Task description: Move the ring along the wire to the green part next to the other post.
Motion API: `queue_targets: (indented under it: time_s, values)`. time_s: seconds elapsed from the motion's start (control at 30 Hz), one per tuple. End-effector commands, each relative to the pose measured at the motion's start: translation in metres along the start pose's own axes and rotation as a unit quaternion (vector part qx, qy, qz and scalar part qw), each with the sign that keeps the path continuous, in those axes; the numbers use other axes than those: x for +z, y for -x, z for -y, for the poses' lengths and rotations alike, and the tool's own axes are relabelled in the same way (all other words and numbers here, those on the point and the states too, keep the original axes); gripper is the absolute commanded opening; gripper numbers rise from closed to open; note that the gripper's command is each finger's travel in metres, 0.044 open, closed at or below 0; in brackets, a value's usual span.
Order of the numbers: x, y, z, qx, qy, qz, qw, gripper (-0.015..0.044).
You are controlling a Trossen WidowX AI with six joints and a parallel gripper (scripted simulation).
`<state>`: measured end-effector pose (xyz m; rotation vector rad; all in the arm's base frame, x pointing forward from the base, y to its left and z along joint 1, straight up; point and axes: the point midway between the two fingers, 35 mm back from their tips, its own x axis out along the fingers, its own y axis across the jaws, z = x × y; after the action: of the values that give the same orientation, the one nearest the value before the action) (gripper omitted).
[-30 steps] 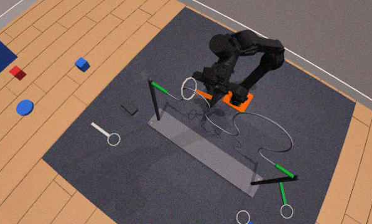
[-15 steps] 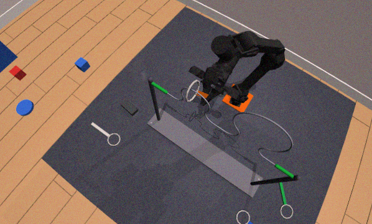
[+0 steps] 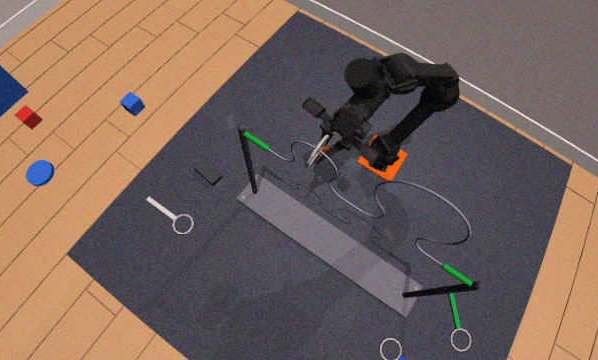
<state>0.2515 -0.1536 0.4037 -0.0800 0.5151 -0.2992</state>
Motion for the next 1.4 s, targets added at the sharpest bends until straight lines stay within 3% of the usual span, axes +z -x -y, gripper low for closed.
queue_targets:
  time_s: [0.0,0.67,1.37]
  values:
    - [0.000,0.002,0.004,-0.021,0.035,0.005,0.999,-0.0150]
    - [0.006,0.003,0.029,-0.126,0.206,0.022,0.970,-0.0150]
    - [0.021,0.010,0.051,-0.228,0.376,0.041,0.897,-0.0150]
